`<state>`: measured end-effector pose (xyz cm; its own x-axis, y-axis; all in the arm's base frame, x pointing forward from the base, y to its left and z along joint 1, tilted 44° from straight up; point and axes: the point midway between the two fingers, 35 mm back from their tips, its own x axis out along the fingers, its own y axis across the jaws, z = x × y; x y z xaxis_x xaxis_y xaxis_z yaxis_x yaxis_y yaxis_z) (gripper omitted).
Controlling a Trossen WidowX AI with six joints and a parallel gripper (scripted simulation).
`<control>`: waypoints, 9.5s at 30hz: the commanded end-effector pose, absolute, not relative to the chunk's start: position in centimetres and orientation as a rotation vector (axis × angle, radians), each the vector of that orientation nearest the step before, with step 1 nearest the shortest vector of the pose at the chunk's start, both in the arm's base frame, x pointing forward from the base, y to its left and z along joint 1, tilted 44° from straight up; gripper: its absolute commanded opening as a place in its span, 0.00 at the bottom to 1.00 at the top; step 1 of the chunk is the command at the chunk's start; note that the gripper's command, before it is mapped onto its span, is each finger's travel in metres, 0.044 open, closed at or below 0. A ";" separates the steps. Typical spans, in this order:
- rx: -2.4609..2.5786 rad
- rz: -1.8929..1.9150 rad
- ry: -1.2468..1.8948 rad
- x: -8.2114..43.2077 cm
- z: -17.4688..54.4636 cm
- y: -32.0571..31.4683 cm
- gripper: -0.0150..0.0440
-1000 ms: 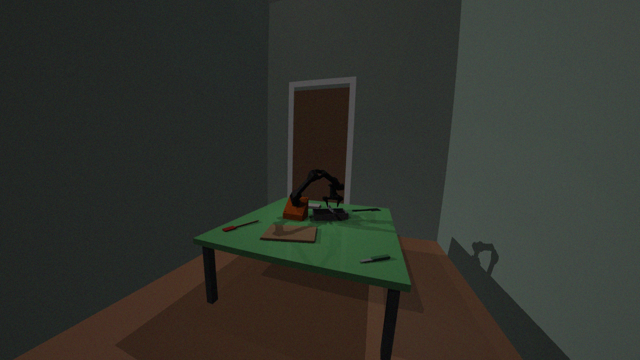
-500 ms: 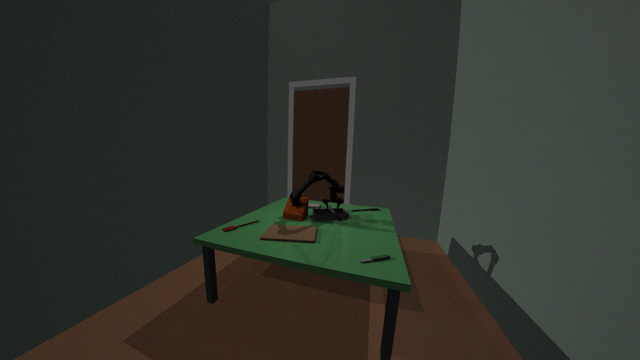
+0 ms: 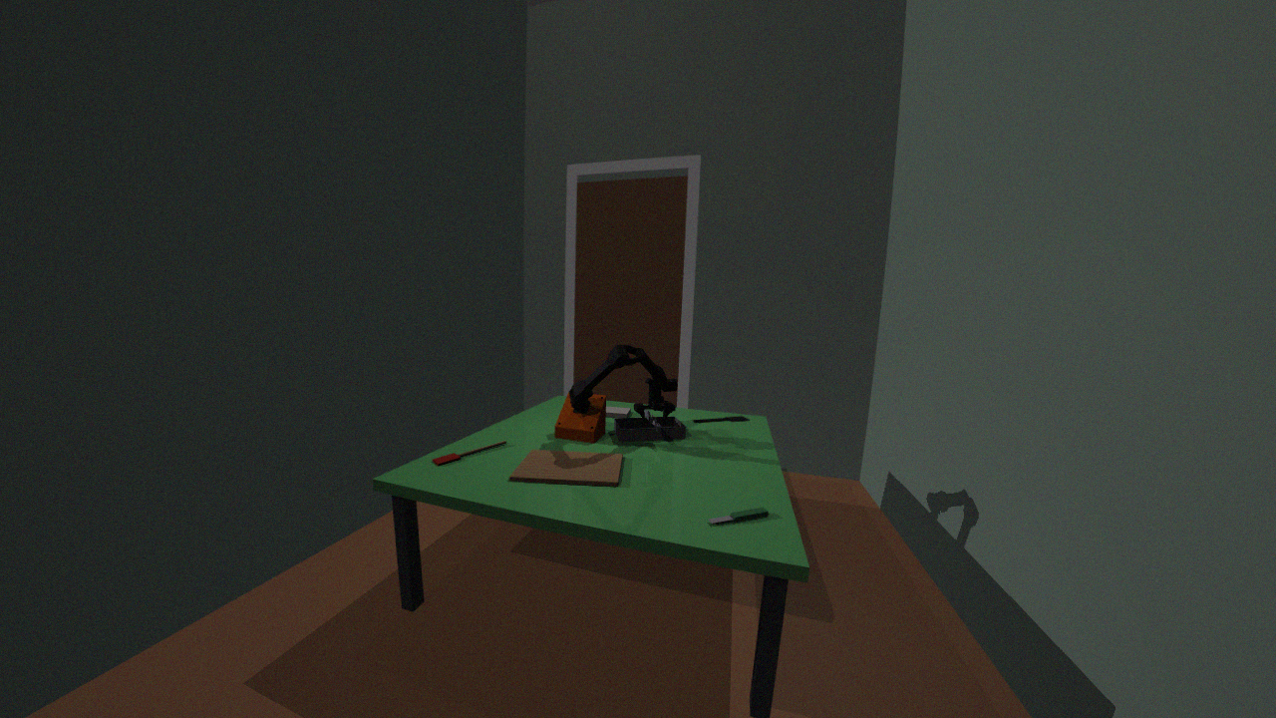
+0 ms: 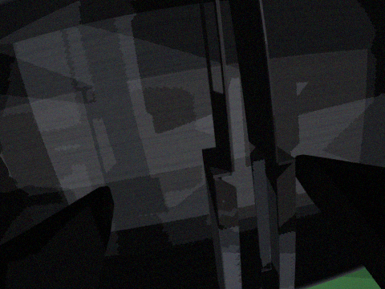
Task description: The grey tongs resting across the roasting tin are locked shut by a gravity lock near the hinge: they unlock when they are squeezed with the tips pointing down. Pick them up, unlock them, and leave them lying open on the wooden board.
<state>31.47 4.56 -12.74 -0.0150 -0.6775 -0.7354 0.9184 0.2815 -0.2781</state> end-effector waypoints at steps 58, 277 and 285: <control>0.311 -1.308 0.930 31.4 -7.9 9.1 0.00; -0.650 -0.541 0.507 7.4 26.0 -21.9 0.00; -0.549 -0.548 0.606 8.0 25.2 -22.7 0.00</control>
